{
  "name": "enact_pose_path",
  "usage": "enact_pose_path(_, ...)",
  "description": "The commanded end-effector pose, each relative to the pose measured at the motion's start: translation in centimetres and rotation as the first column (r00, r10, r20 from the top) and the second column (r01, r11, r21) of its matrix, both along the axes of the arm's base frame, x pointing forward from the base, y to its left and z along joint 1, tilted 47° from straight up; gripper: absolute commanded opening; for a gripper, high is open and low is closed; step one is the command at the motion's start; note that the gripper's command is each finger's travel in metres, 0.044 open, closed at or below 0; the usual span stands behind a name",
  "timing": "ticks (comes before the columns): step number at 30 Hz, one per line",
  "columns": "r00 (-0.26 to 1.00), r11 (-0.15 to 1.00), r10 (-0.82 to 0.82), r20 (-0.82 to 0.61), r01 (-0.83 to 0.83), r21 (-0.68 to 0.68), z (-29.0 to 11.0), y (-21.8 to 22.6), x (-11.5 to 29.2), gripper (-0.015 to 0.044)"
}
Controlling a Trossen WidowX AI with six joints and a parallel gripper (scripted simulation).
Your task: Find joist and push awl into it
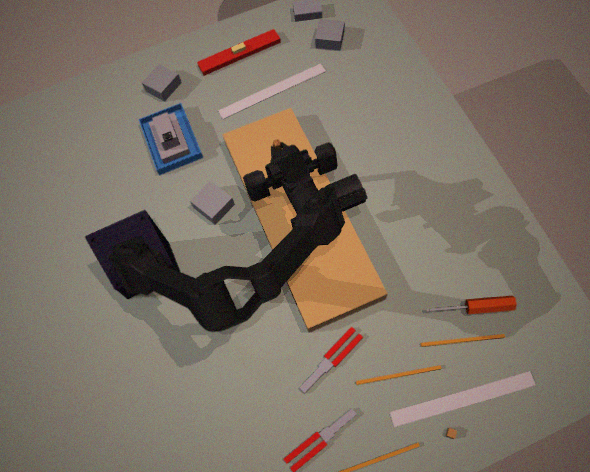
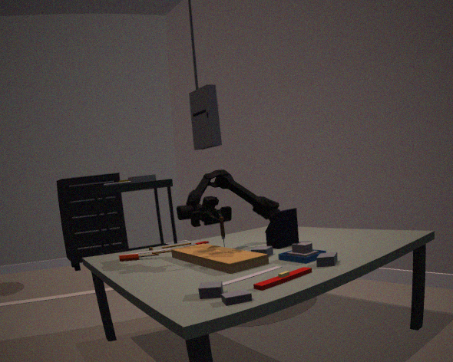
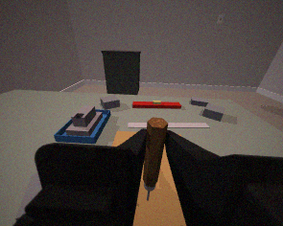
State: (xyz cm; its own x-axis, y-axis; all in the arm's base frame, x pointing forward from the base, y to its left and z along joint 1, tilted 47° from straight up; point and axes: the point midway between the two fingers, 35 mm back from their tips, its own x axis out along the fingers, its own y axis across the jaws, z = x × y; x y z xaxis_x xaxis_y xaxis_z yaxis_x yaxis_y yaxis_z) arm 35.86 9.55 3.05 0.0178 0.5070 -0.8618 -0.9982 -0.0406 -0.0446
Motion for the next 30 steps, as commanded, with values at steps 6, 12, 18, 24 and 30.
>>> enact_pose_path(6,1.0,1.0,0.006,0.003,-0.006,0.008,-0.7,-0.6,0.0,0.0)
enact_pose_path(12,1.0,1.0,0.006,0.003,-0.006,0.007,-1.0,-1.0,0.1,0.0)
enact_pose_path(18,1.0,1.0,0.006,0.003,-0.006,0.007,-1.7,-1.7,0.2,0.0)
enact_pose_path(24,1.0,1.0,0.006,0.003,-0.006,0.006,-2.4,-2.5,0.2,0.0)
enact_pose_path(30,1.0,1.0,0.006,0.003,-0.006,0.006,-3.1,-3.2,0.2,0.0)
